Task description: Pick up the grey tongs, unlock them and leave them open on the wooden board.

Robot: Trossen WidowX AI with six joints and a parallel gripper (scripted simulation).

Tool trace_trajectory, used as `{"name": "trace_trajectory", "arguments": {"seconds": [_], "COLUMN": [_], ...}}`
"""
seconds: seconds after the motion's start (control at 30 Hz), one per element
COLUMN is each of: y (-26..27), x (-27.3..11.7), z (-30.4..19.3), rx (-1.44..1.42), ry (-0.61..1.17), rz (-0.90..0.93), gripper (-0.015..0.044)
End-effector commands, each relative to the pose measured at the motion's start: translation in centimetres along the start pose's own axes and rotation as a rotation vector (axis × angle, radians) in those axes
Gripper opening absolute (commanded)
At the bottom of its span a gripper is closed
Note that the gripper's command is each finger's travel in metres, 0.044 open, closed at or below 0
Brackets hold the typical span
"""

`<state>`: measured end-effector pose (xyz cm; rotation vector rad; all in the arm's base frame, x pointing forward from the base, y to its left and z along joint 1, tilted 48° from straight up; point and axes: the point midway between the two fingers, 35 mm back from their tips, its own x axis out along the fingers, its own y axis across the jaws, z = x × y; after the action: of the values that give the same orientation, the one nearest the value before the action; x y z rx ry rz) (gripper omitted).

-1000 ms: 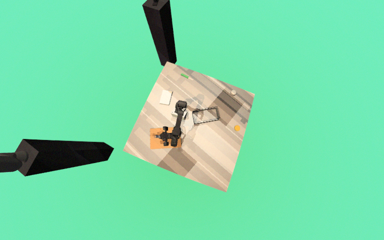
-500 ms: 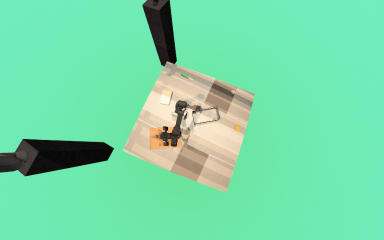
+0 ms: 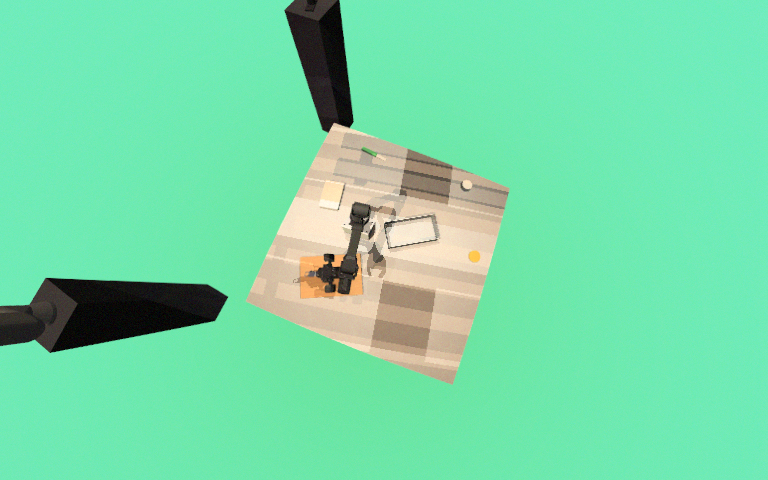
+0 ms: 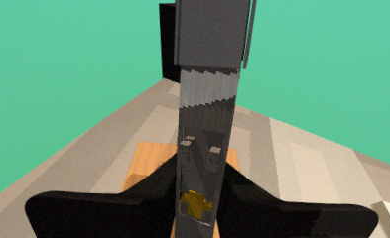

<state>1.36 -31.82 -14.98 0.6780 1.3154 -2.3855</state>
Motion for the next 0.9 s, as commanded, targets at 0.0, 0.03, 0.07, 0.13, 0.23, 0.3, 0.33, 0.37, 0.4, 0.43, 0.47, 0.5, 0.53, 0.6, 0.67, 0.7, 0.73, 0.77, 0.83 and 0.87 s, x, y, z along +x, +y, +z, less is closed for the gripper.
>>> {"name": "trace_trajectory", "arguments": {"seconds": [0.0,0.03,0.07,0.13,0.23,0.3,0.33,0.37,0.4,0.43,0.47,0.5,0.53,0.6,0.67,0.7,0.73,0.77,0.83,0.87], "y": [0.4,0.5,0.5,0.5,0.6,0.6,0.6,0.6,0.6,0.6,0.6,0.6,0.5,0.5,0.5,0.4,0.4,0.4,0.3,0.3], "x": [0.6,0.8,1.0,1.4,1.9,2.2,2.3,2.5,2.6,2.8,2.9,3.0,3.1,3.3,3.5,3.5,3.6,3.6,3.7,3.8], "z": [0.3,0.2,0.1,0.0,-0.3,-0.4,-0.5,-0.6,-0.6,-0.7,-0.8,-0.9,-0.9,-1.1,-1.2,-1.2,-1.3,-1.3,-1.4,-1.4], "rx": [-0.002,-0.005,-0.008,-0.014,-0.019,-0.022,-0.023,-0.024,-0.024,-0.023,-0.024,-0.024,-0.024,-0.023,-0.023,-0.022,-0.02,-0.019,-0.015,-0.012], "ry": [0.093,0.12,0.145,0.196,0.274,0.327,0.353,0.38,0.407,0.433,0.46,0.486,0.513,0.566,0.619,0.645,0.672,0.699,0.752,0.779], "rz": [0.002,0.001,0.0,-0.002,-0.004,-0.005,-0.005,-0.005,-0.005,-0.006,-0.006,-0.005,-0.005,-0.004,-0.001,0.0,0.001,0.002,0.005,0.006], "gripper": [-0.015,-0.015,-0.015,-0.015,-0.015,-0.015,-0.015,-0.015,-0.015,-0.015,-0.015,-0.015,-0.015,-0.015,-0.015,-0.015,-0.015,-0.015,-0.015,-0.015]}}
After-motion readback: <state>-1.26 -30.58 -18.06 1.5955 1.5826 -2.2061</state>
